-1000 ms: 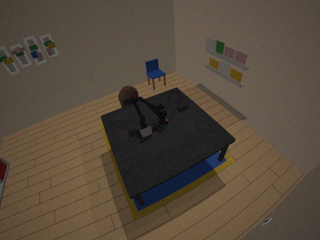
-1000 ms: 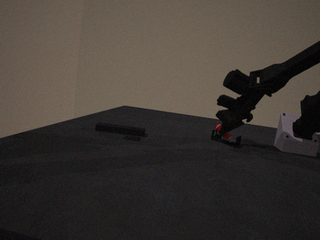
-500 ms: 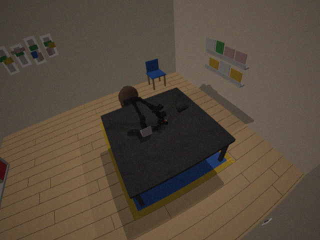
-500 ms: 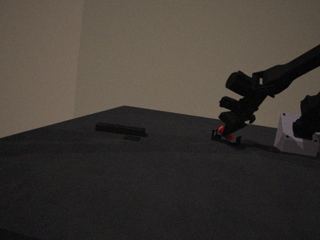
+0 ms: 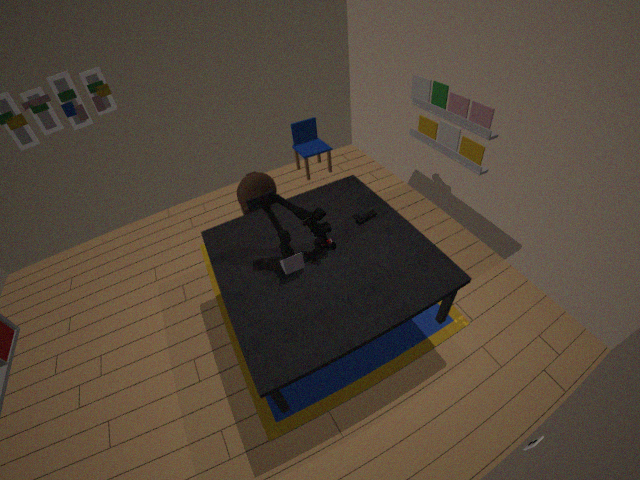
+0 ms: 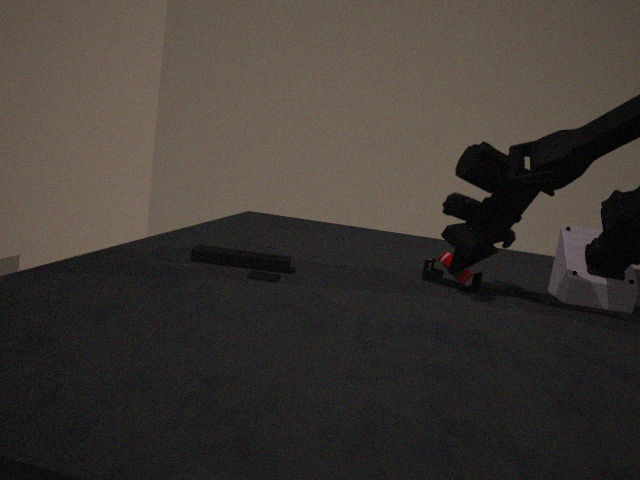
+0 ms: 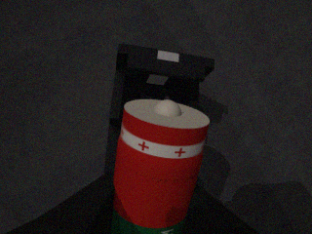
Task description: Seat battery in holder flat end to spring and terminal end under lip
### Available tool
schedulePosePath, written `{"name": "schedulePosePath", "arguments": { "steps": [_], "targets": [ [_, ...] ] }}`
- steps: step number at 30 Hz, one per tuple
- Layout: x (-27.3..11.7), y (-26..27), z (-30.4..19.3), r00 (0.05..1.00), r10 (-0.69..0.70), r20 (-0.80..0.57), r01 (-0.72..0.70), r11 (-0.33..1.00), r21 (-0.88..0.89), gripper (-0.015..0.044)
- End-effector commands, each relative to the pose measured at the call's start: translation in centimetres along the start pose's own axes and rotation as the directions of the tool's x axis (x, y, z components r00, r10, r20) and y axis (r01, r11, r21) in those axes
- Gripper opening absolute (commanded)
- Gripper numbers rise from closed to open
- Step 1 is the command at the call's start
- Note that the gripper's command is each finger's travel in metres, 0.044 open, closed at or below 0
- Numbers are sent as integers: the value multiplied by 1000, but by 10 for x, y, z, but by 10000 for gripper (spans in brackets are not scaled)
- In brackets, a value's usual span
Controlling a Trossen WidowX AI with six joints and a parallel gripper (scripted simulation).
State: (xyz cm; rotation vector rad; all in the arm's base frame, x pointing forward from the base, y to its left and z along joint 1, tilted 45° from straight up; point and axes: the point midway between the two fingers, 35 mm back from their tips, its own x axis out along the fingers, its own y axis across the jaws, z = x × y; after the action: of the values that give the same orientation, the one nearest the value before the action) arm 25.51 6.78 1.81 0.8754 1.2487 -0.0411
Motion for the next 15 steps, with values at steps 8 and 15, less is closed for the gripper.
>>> {"name": "schedulePosePath", "arguments": {
  "steps": [8, 15],
  "targets": [
    [3, -1, -3, 997, -22, -74, 21, 1000, -16, 88],
    [5, -1, -2, 993, -34, -116, 32, 999, -26, 88]
  ]
}}
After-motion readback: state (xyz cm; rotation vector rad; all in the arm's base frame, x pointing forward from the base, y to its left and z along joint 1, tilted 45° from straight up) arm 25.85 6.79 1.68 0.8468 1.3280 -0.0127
